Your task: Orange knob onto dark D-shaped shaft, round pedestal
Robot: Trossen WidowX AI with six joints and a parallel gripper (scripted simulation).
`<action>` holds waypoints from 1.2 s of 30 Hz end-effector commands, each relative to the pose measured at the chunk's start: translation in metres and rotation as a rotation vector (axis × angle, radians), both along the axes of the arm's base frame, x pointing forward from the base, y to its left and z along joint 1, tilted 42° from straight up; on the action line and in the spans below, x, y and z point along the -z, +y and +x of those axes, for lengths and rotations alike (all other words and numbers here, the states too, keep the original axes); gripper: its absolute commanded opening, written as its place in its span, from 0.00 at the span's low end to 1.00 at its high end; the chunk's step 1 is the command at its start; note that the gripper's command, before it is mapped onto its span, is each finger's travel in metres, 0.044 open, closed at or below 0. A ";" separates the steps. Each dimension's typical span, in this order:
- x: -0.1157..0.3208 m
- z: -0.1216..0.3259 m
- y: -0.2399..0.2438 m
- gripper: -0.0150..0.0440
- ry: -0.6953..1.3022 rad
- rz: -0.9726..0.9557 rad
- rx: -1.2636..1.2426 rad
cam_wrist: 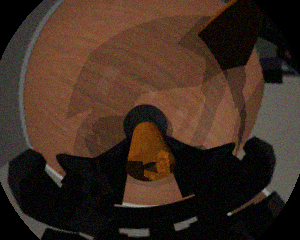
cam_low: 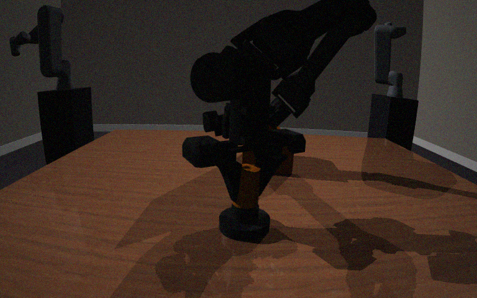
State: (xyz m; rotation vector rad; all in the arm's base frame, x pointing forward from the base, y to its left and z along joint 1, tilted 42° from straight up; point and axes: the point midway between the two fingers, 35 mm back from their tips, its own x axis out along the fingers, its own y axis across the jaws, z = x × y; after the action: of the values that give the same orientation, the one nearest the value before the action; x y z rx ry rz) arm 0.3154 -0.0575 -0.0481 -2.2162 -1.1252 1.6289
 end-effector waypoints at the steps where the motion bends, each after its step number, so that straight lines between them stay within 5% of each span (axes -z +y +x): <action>1: 0.003 0.000 0.003 0.25 -0.012 0.001 -0.012; 11: 0.002 0.000 0.002 0.25 -0.010 -0.002 -0.011; 28: 0.002 0.000 0.002 1.00 -0.010 -0.002 -0.011; 36: -0.006 0.000 -0.007 1.00 -0.010 -0.004 -0.011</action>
State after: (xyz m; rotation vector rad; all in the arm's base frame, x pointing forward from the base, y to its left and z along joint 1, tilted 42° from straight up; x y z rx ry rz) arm 0.3154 -0.0561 -0.0491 -2.2216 -1.1425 1.6256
